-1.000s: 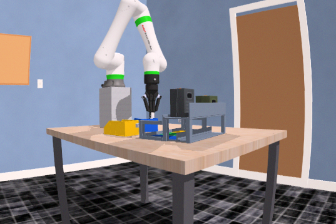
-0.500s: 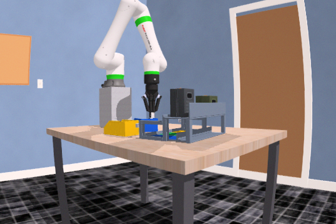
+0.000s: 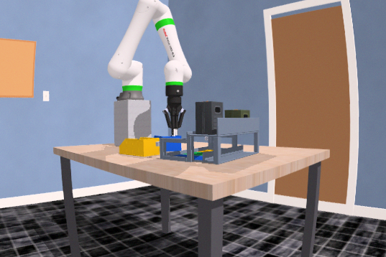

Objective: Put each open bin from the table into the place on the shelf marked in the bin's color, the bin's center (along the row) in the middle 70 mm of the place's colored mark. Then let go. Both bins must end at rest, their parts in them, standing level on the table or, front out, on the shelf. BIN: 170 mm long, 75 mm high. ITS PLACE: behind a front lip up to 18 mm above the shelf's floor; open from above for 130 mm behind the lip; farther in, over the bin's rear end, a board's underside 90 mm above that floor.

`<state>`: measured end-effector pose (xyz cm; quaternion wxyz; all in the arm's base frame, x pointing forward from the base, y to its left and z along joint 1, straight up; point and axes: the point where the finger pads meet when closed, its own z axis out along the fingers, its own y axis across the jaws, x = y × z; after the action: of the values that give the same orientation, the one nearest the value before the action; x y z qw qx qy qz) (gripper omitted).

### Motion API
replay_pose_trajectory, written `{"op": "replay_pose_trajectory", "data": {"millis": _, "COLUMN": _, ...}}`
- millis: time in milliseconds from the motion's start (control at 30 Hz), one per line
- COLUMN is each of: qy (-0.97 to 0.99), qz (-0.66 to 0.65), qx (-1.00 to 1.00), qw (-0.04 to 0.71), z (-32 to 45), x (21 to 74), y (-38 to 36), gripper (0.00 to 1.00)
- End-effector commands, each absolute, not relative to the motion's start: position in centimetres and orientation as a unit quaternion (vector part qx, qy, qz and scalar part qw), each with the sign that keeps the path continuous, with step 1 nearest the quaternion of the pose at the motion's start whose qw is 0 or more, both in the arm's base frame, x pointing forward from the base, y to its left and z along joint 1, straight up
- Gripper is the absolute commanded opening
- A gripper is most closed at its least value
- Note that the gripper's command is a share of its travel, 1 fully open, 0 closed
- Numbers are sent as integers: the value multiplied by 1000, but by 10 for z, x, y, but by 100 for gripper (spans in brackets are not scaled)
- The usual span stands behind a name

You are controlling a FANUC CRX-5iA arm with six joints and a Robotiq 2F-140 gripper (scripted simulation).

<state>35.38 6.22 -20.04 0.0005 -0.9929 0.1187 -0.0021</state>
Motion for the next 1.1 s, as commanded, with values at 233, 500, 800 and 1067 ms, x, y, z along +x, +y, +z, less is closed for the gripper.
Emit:
{"op": "replay_pose_trajectory", "data": {"millis": 233, "qy": 119, "qz": -2, "qx": -993, "qw": 0, "z": -200, "x": 354, "y": 62, "gripper": 0}}
{"op": "replay_pose_trajectory", "data": {"millis": 500, "qy": 119, "qz": -2, "qx": -993, "qw": 0, "z": -198, "x": 354, "y": 62, "gripper": 0}}
{"op": "replay_pose_trajectory", "data": {"millis": 800, "qy": 119, "qz": -2, "qx": -993, "qw": 0, "z": -190, "x": 354, "y": 62, "gripper": 0}}
{"op": "replay_pose_trajectory", "data": {"millis": 1067, "qy": 119, "qz": -2, "qx": -993, "qw": 0, "z": -183, "x": 354, "y": 62, "gripper": 0}}
